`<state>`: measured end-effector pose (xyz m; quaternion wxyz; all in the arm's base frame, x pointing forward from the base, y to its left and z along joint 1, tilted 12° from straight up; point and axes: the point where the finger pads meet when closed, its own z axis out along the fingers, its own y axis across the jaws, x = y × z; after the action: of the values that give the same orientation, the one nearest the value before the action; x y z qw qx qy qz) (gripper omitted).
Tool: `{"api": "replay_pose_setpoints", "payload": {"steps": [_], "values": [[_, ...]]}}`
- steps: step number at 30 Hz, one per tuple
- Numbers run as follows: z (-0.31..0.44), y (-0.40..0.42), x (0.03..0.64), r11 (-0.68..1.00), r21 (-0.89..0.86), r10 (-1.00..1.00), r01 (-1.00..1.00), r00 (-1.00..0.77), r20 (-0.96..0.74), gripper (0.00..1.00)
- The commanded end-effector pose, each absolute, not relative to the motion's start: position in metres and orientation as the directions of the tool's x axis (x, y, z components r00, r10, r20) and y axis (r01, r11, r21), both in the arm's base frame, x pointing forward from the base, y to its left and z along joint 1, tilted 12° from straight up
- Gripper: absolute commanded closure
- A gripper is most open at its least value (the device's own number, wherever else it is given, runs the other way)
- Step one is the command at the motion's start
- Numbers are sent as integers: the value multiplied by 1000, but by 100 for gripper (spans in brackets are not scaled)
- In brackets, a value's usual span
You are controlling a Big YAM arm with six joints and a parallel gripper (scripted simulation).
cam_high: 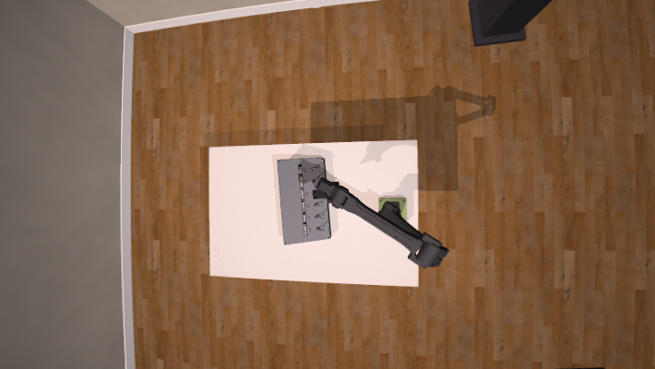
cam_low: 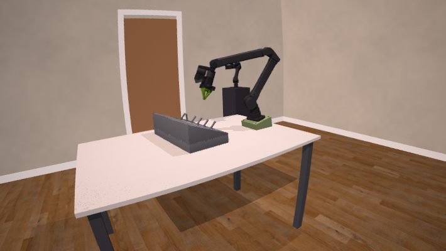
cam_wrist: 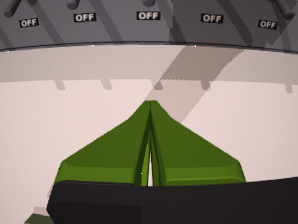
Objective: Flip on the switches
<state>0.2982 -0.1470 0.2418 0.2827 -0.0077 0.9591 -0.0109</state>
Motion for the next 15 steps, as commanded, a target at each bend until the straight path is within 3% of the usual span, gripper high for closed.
{"api": "replay_pose_setpoints", "payload": {"steps": [1,15], "values": [[249,-147,307,1000,-21,-15,-5,-834,-552,100],[252,-150,305,1000,-27,-11,5,-829,-559,100]]}}
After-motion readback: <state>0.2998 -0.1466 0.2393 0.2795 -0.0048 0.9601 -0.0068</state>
